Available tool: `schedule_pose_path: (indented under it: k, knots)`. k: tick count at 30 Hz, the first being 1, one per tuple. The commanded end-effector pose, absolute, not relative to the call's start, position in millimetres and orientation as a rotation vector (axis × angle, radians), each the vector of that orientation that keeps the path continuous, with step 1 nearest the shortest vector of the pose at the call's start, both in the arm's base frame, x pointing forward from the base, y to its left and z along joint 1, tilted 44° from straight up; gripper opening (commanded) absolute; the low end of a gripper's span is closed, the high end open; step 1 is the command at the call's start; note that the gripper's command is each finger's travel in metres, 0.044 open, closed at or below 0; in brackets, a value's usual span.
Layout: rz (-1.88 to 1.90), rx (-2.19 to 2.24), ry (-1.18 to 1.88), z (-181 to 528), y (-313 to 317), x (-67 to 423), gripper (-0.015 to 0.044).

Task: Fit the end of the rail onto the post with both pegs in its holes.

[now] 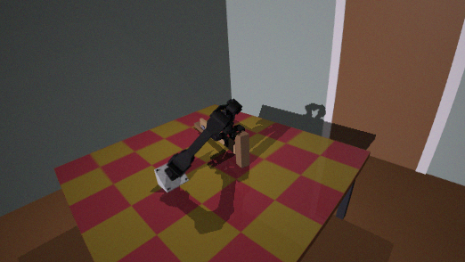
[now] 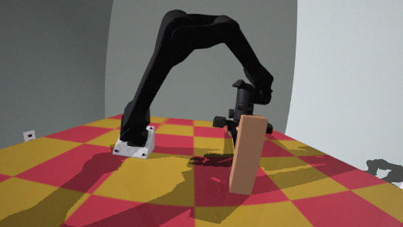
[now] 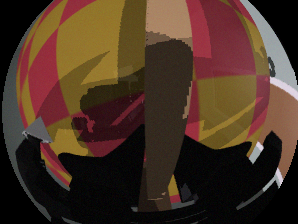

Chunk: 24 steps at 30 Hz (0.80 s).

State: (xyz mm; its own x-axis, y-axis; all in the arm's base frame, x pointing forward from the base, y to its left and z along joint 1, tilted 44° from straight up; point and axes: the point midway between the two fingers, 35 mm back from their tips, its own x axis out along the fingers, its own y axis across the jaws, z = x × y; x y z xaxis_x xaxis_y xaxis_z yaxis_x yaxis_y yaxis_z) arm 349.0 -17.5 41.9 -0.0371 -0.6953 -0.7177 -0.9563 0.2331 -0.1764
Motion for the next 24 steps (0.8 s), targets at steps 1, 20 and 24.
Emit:
schedule_pose_path:
  k: [1,20,24]
  knots:
    - [0.472,-1.526,1.791,42.0,-16.5,349.1,0.0000]
    - [0.472,-1.526,1.792,46.0,-20.1,347.7,0.0000]
    - [0.472,-1.526,1.792,47.1,-20.7,347.4,0.0000]
